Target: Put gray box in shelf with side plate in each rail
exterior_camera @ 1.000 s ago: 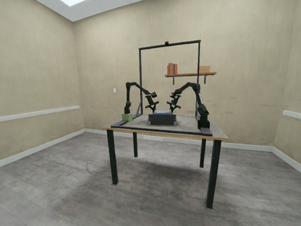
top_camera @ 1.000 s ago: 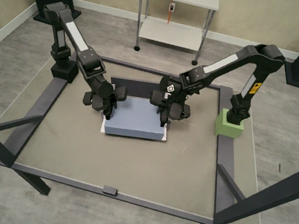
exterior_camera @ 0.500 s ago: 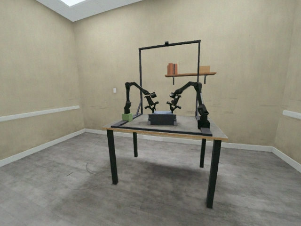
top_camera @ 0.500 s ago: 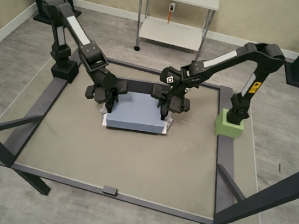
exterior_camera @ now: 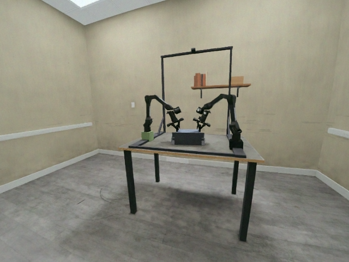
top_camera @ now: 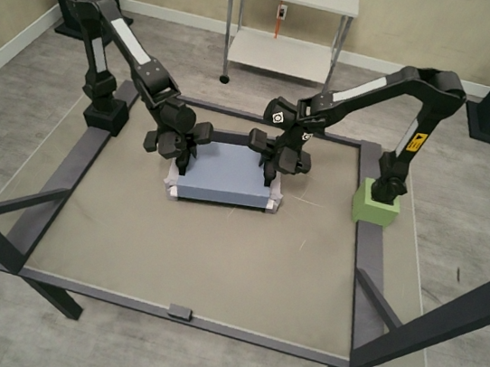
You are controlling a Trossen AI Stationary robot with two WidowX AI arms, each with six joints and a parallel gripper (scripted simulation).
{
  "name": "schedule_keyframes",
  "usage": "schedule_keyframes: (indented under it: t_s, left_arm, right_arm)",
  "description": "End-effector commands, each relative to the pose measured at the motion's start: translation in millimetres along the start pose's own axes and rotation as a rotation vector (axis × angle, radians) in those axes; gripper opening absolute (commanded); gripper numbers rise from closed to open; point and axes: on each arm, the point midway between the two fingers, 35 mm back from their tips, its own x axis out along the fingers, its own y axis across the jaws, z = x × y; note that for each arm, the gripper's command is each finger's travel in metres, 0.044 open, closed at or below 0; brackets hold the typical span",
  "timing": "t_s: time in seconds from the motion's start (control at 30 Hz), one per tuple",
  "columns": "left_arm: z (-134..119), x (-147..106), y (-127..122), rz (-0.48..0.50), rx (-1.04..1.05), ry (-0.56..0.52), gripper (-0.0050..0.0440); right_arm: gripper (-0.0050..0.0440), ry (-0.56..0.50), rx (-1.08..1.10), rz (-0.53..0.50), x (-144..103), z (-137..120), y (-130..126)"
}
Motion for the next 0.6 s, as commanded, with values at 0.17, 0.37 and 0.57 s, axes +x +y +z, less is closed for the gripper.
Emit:
schedule_keyframes:
  t_s: [0.17, 0.37, 0.57]
  left_arm:
    - [-18.3, -20.9, 8.5, 0.047, -0.017, -0.044, 0.0105]
    - [-30.2, -19.8, 7.7, 0.047, -0.016, -0.043, 0.0105]
    - [-34.2, -18.9, 6.9, 0.047, -0.016, -0.043, 0.0105]
  right_arm:
    - [0.0108, -0.001, -0.002, -0.034, -13.7, -18.4, -9.5]
    - [0.0108, 0.0, -0.003, -0.034, -12.6, -30.6, -9.4]
    - [0.0108, 0.0, -0.003, -0.034, -11.5, -34.6, -9.4]
